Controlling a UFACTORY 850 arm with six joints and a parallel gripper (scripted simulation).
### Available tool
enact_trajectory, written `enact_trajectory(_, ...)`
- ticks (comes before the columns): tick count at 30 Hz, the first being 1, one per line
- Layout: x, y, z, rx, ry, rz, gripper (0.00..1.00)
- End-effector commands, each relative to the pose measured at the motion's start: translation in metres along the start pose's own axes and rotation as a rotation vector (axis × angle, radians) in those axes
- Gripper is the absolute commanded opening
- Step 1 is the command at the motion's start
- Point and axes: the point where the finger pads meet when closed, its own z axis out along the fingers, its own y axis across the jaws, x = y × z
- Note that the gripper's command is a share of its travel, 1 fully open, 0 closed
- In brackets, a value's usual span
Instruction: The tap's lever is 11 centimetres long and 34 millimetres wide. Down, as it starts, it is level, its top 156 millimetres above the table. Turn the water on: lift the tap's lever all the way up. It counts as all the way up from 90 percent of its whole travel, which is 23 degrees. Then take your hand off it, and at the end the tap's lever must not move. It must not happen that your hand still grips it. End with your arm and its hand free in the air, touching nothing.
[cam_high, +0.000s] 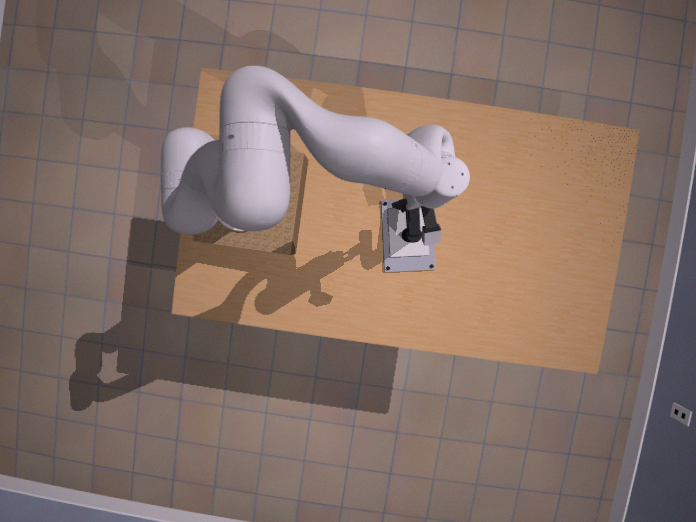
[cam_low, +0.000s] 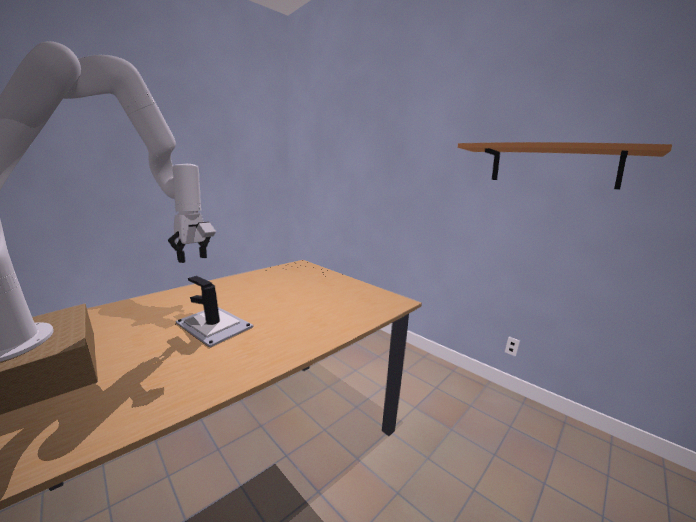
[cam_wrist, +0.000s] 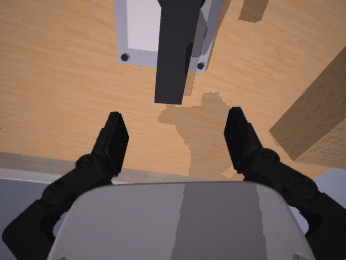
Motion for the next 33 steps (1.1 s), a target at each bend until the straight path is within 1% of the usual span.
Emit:
enact_trajectory(1, -0.0015, 0.0004, -0.0053, 0.062, -0.062, 0.144, 1.0)
enact_trajectory(5, -0.0011, 0.0004, -0.007, 0.077, -0.077, 0.188, 1.0)
enact_trajectory(14, -0.0011, 0.0004, -0.007, 0.078, -0.077, 0.19, 1.0)
enact_trajectory(15, -0.0011, 0.0004, -0.007, 0.078, -0.077, 0.19, 0.0)
enact_trajectory(33, -0.0011, 0.0004, -0.007, 0.078, -0.077, 0.19, 0.0)
